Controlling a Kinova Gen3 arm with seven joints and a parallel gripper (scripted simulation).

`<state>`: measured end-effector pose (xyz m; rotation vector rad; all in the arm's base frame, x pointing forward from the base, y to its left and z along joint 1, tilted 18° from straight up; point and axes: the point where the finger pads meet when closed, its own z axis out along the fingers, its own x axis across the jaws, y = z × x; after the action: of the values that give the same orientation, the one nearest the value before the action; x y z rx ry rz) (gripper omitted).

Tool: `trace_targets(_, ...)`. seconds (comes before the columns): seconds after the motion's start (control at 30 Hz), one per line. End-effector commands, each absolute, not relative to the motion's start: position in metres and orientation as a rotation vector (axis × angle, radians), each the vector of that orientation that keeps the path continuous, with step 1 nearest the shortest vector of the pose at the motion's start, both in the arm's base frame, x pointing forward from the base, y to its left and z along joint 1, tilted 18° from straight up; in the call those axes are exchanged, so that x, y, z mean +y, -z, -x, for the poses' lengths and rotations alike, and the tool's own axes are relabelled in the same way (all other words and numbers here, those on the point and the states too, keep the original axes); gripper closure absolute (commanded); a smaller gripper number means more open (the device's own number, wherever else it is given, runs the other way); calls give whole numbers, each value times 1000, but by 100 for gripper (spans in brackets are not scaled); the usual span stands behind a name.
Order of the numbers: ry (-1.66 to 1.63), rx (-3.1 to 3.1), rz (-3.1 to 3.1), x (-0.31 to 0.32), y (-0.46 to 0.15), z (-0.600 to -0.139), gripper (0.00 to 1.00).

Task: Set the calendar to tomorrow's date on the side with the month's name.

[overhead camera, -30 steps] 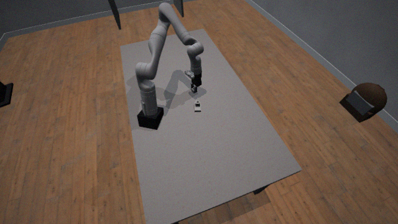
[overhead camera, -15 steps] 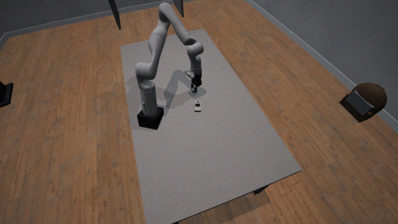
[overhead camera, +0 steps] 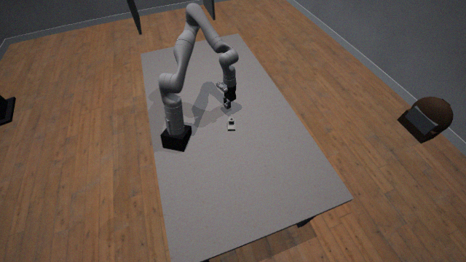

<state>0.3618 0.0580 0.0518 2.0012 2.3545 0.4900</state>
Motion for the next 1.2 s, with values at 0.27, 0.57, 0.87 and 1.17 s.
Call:
trace_targets(0.27, -492, 2353, -2001, 58, -52, -362, 16)
trace_targets(0.57, -492, 2353, -2001, 58, -52, -362, 10)
trace_targets(0.87, -492, 2353, -2001, 57, -57, -361, 10)
trace_targets(1.17, -492, 2353, -2001, 50, -84, -355, 10)
